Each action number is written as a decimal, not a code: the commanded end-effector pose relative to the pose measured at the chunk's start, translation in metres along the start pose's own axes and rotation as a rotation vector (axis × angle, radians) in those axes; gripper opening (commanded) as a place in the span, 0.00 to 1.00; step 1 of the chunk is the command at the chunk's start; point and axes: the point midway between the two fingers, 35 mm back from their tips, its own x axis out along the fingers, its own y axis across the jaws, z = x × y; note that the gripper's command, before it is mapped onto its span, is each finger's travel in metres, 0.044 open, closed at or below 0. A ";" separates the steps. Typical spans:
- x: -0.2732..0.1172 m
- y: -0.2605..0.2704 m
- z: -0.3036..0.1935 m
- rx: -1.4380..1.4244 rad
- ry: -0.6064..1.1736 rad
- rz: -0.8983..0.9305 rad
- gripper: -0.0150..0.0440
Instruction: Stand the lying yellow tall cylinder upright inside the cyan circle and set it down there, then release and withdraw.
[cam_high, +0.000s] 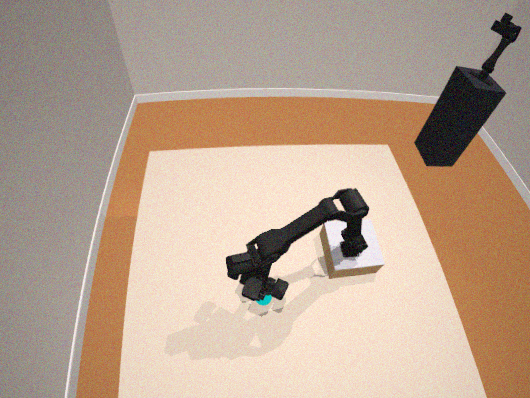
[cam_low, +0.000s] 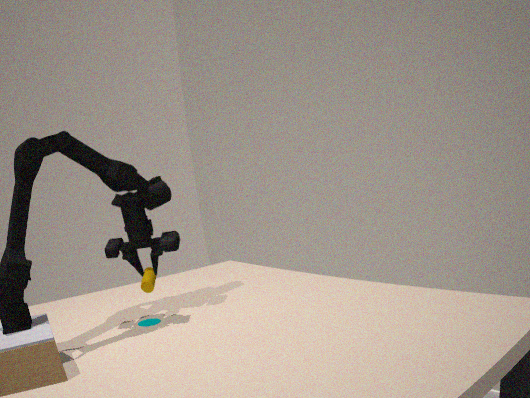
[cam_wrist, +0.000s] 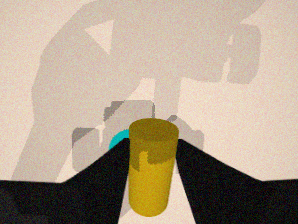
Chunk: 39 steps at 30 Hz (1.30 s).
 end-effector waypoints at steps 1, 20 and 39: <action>0.003 -0.001 0.001 0.015 -0.026 0.005 0.43; 0.013 -0.011 0.005 0.059 -0.162 0.008 0.43; 0.020 -0.019 0.007 0.092 -0.296 0.012 0.43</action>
